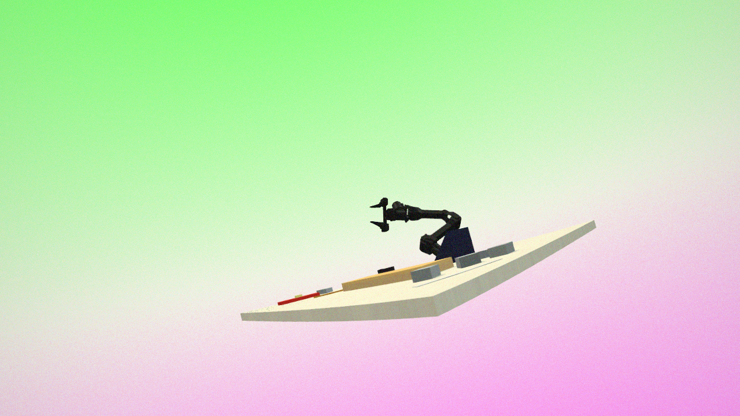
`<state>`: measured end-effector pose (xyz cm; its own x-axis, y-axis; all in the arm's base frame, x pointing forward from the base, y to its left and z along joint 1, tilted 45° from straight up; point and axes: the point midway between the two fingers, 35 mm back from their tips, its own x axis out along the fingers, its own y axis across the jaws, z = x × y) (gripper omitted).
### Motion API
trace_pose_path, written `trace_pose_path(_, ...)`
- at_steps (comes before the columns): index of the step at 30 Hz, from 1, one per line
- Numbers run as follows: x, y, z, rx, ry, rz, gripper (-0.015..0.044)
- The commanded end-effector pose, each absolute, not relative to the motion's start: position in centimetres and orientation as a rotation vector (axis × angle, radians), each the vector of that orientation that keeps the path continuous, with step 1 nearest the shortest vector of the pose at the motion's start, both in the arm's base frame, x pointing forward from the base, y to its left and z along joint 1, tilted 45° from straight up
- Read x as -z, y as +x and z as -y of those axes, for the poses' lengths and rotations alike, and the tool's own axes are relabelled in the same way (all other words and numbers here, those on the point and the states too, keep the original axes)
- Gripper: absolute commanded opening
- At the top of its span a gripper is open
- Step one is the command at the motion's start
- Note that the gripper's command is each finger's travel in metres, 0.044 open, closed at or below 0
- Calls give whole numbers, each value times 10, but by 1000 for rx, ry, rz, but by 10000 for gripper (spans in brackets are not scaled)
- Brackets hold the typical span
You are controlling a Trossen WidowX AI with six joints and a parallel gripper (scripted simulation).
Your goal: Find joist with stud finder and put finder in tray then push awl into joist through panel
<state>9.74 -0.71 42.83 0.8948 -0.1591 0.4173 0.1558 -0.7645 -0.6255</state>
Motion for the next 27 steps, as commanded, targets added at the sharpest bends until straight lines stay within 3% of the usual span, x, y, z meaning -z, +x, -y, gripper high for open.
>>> trace_pose_path(1, -427, 99, 9, 585, -2351, -9, 426)
trace_pose_path(12, -318, 188, 88, 230, -1360, -546, 440)
trace_pose_path(27, -197, 195, 125, 545, -624, -1189, 440)
